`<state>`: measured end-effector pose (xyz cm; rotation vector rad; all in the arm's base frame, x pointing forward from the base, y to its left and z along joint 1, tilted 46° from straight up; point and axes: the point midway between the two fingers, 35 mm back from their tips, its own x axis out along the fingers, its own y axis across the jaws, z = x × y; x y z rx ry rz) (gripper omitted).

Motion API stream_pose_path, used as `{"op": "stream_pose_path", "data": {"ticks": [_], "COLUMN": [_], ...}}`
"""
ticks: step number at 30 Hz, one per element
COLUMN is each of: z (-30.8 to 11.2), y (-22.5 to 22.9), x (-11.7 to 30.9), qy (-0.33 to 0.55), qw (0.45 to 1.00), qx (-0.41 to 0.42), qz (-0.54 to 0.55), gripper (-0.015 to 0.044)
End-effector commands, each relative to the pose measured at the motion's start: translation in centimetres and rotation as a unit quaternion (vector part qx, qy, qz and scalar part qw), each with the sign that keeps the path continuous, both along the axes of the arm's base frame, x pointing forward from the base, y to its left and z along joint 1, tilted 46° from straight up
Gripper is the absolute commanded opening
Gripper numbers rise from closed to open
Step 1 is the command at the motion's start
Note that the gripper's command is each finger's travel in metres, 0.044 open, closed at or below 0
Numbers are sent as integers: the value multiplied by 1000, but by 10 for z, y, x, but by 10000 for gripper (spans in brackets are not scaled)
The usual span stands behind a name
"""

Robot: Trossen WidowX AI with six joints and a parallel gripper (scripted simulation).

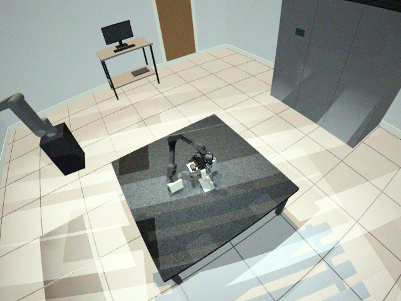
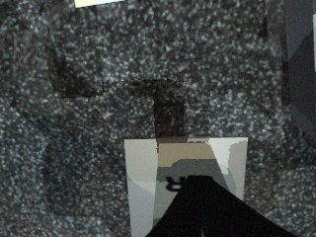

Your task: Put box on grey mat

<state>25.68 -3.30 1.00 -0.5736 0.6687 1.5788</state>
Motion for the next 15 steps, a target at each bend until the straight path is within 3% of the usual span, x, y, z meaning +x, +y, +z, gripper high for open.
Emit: {"op": "stream_pose_path", "data": {"ticks": [1, 15], "z": [-5, -21], "y": [-3, -19], "x": [0, 0], "qy": [0, 0], "qw": [1000, 1000], "qx": [1, 1], "qz": [-1, -1], "gripper": [0, 0]}}
